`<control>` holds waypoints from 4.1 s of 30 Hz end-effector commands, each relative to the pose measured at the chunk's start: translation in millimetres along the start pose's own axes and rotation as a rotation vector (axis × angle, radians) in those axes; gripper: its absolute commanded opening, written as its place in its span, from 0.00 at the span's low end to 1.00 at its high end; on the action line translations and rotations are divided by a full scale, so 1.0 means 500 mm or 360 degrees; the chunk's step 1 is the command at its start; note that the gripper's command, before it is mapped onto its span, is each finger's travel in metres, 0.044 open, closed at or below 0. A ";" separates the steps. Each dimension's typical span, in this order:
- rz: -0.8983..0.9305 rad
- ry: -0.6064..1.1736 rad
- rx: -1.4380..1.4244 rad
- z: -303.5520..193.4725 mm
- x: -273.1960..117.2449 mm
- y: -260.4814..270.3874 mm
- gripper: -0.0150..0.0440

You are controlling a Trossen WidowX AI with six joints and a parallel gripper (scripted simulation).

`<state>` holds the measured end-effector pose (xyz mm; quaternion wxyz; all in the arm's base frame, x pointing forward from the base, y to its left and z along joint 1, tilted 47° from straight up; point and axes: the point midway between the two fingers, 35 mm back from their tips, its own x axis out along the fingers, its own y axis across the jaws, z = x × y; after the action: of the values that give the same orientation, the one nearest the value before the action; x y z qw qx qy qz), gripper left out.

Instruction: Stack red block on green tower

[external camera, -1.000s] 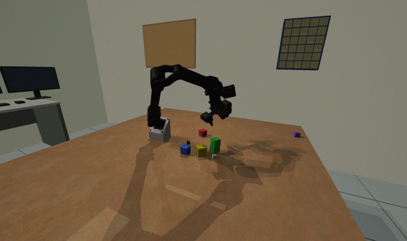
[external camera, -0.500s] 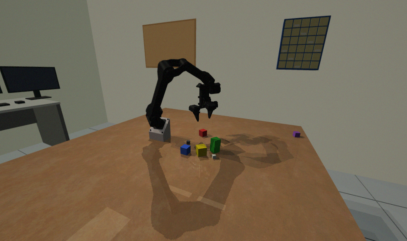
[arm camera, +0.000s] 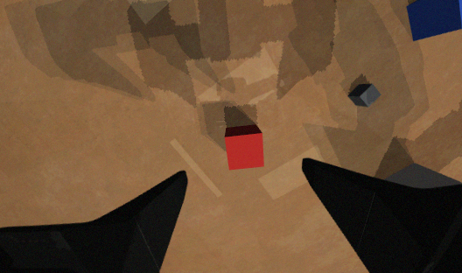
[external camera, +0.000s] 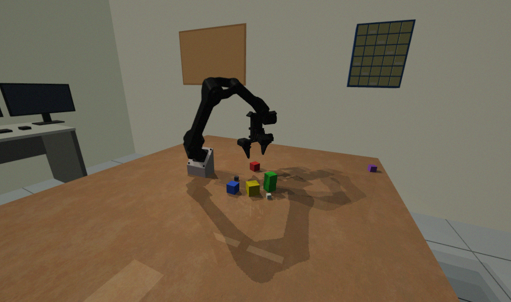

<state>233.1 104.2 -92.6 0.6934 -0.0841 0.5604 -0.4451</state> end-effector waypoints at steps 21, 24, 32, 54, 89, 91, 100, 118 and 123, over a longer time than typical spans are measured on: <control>-0.0023 -0.0003 -0.0015 -0.003 0.087 -0.007 1.00; -0.0023 -0.0004 -0.0015 -0.003 0.097 -0.007 1.00; -0.0025 -0.0004 -0.0014 -0.003 0.122 -0.009 1.00; -0.0025 0.0000 -0.0009 -0.003 0.132 -0.010 0.91; -0.0021 0.0000 -0.0016 -0.005 -0.053 -0.006 0.25; -0.0021 0.0000 -0.0016 -0.005 -0.074 -0.005 0.25; -0.0022 -0.0005 -0.0024 -0.006 -0.102 -0.003 0.25; 0.0038 0.0041 0.0052 0.150 -0.118 -0.029 0.25; 0.0041 0.0029 0.0050 0.222 -0.120 -0.055 0.25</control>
<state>301.2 98.7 -8.6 0.6909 -0.0628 0.5640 -0.4479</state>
